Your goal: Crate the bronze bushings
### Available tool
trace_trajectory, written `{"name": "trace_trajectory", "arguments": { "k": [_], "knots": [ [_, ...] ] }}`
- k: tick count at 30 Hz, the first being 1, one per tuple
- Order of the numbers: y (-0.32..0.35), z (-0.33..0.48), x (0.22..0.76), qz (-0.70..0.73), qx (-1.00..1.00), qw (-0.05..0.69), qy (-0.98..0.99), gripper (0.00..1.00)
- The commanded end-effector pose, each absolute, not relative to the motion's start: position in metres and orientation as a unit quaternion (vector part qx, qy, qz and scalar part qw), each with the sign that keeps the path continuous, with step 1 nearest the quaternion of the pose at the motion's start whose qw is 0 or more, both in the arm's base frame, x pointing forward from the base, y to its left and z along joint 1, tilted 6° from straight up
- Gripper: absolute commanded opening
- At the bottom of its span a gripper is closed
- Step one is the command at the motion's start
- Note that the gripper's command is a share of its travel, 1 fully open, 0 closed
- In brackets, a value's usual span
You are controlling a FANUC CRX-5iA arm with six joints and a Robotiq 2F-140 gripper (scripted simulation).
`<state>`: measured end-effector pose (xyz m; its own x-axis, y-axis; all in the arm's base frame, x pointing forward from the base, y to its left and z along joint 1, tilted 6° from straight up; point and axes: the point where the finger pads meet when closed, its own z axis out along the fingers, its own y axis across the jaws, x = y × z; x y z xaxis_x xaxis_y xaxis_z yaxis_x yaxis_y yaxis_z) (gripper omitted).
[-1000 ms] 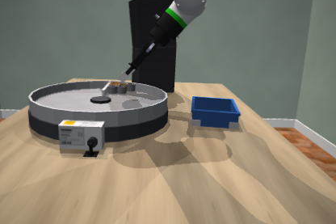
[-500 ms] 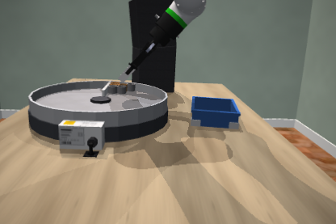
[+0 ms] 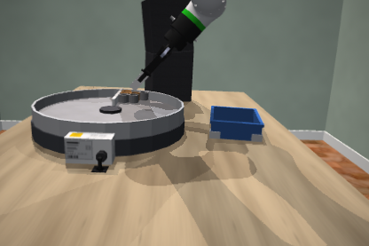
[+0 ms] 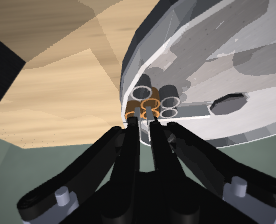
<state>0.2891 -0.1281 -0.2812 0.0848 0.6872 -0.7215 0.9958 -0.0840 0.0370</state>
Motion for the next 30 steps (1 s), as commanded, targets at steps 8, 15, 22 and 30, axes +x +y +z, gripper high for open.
{"name": "trace_trajectory", "arguments": {
  "k": [8, 15, 22, 30],
  "knots": [
    [-0.129, -0.286, 0.289, -0.277, 0.682, 0.278, 0.617, 0.06],
    [-0.129, -0.292, 0.289, -0.277, 0.682, 0.278, 0.617, 0.06],
    [-0.129, -0.292, 0.289, -0.277, 0.682, 0.278, 0.617, 0.06],
    [-0.129, -0.292, 0.289, -0.277, 0.682, 0.278, 0.617, 0.06]
  ]
}}
